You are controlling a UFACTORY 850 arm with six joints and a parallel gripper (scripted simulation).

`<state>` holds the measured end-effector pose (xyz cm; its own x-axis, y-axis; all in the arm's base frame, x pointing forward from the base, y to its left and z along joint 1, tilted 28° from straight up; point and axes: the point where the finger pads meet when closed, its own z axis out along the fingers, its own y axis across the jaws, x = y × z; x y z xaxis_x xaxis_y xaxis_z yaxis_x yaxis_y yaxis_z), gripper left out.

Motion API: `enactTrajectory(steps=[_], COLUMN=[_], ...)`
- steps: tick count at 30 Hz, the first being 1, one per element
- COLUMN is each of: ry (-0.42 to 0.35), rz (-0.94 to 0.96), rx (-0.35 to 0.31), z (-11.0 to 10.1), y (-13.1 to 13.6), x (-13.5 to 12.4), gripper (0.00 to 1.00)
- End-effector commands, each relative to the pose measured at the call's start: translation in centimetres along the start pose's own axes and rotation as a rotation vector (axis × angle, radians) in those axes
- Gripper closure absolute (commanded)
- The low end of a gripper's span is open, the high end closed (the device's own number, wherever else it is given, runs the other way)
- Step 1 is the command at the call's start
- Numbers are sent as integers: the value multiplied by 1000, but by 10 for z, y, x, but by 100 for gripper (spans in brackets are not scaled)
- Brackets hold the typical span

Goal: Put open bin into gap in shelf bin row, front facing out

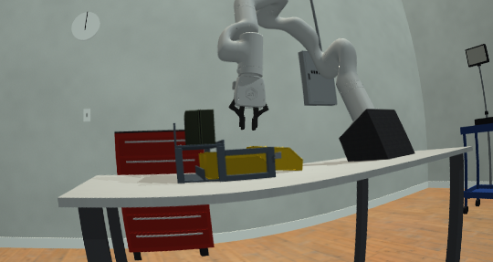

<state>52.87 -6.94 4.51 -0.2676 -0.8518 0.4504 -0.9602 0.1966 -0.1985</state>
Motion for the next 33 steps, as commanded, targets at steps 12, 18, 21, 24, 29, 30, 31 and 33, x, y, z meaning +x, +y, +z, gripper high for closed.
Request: enactTrajectory(steps=[12, 18, 21, 24, 29, 30, 31, 33], ry=[-1, -1, -1, -1, -1, -1, -1, -1], rz=[0, 0, 0, 0, 0, 0, 0, 0], rx=[2, 2, 2, 2, 2, -19, -40, -82], z=[1, 1, 1, 1, 1, 2, 4, 6], y=[-1, -1, -1, -1, -1, 9, 19, 39], x=[0, 0, 0, 0, 0, 0, 0, 0], gripper=[66, 66, 66, 66, 66, 66, 66, 66])
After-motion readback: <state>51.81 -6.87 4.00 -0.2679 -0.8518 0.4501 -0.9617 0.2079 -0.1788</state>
